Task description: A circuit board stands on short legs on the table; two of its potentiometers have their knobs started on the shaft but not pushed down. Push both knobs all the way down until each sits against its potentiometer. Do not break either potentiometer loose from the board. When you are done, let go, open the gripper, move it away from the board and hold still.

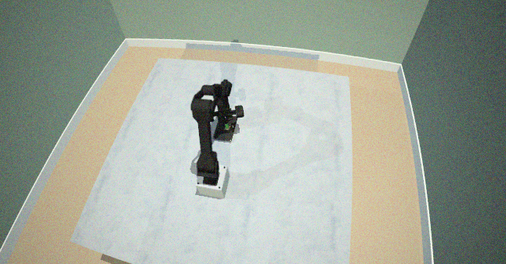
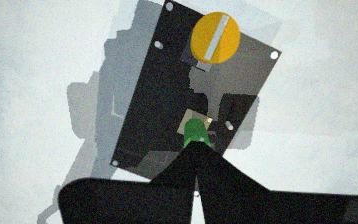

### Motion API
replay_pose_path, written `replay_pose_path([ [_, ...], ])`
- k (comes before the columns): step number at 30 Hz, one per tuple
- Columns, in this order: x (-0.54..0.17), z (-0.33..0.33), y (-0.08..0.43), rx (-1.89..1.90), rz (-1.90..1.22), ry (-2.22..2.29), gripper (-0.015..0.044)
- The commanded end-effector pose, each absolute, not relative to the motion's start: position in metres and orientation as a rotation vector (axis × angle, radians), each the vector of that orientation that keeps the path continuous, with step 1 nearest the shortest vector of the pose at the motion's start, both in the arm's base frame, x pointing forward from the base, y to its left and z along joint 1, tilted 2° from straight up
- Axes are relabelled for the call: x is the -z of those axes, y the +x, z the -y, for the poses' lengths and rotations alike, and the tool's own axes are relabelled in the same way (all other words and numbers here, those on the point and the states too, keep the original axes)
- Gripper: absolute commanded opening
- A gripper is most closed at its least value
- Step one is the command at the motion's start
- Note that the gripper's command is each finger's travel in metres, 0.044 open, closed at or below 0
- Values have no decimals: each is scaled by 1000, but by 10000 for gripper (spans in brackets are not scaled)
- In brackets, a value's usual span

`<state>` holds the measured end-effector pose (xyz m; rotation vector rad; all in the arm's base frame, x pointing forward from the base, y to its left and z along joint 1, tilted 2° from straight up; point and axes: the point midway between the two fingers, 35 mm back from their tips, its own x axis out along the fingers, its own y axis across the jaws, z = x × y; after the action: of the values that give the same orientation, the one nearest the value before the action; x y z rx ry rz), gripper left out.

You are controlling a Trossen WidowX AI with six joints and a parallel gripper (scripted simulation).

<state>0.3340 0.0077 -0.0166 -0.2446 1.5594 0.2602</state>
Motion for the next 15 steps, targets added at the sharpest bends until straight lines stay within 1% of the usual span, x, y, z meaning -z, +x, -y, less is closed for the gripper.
replay_pose_path([
  [1, 16, -7, 335, -261, -1560, -252, 0],
  [13, -3, -7, 335, -261, -1560, -252, 0],
  [15, 2, -8, 334, -261, -1563, -244, 53],
])
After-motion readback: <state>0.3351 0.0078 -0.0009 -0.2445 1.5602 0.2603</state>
